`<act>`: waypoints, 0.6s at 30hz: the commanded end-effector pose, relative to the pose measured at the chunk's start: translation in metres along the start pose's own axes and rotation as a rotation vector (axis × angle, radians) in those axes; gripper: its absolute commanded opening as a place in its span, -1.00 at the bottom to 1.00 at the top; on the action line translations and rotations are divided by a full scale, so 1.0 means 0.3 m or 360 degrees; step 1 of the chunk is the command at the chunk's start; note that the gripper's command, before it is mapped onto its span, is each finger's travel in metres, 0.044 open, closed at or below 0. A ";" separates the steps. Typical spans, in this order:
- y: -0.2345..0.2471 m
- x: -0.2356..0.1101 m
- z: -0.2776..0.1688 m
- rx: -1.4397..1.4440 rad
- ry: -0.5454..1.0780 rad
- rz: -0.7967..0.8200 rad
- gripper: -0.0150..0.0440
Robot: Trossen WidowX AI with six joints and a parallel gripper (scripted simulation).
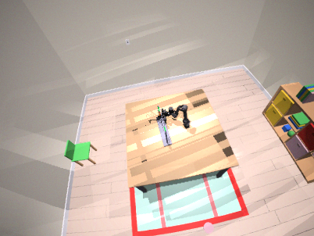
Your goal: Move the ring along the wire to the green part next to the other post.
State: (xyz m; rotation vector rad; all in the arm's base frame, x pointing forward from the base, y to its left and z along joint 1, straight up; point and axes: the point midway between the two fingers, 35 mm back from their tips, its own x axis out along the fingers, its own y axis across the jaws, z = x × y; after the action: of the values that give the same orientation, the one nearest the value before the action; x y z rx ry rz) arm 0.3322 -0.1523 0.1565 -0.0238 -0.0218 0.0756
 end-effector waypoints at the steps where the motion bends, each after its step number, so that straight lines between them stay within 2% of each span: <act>1: 0.002 0.001 0.000 0.0012 0.0003 0.0006 -1.00; 18: 0.023 0.001 0.000 0.0013 0.0003 0.0007 -1.00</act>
State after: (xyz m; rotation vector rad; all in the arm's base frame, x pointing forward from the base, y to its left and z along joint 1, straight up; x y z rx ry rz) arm 0.3323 -0.1490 0.1577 -0.0250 -0.0236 0.0810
